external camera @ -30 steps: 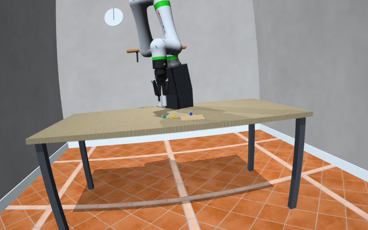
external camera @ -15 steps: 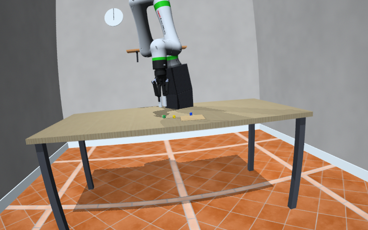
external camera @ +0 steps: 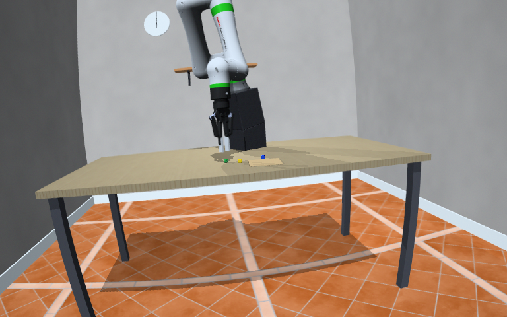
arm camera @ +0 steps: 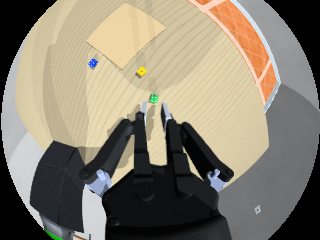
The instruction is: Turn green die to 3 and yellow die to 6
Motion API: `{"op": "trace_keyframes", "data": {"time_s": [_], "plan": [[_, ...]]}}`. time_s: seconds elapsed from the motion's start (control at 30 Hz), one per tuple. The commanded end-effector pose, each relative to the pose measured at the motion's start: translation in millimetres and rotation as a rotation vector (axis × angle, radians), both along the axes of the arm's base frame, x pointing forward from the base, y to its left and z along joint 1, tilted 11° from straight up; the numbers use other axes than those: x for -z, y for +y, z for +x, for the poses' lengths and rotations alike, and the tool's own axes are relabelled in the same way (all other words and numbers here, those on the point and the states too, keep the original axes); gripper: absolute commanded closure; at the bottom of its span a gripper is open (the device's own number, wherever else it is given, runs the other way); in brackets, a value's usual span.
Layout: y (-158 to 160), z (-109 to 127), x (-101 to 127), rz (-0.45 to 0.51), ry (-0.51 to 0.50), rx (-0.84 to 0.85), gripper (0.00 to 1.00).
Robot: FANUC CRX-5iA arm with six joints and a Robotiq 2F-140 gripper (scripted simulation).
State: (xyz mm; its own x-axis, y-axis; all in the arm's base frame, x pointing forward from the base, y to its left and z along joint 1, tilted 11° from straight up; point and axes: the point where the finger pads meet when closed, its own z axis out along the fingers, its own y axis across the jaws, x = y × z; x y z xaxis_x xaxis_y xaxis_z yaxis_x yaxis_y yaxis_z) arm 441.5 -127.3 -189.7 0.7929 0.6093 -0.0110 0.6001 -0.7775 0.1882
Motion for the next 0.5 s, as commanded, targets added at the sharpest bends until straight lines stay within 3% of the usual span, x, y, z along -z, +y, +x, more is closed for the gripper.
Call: {"op": "trace_keyframes", "data": {"time_s": [0.0, 0.47], "plan": [[-0.8, 0.5, 2.6, -0.004, -0.005, 0.0, 0.81], [-3.4, 2.5, 18.4, -0.004, -0.005, 0.0, 0.81]]}}
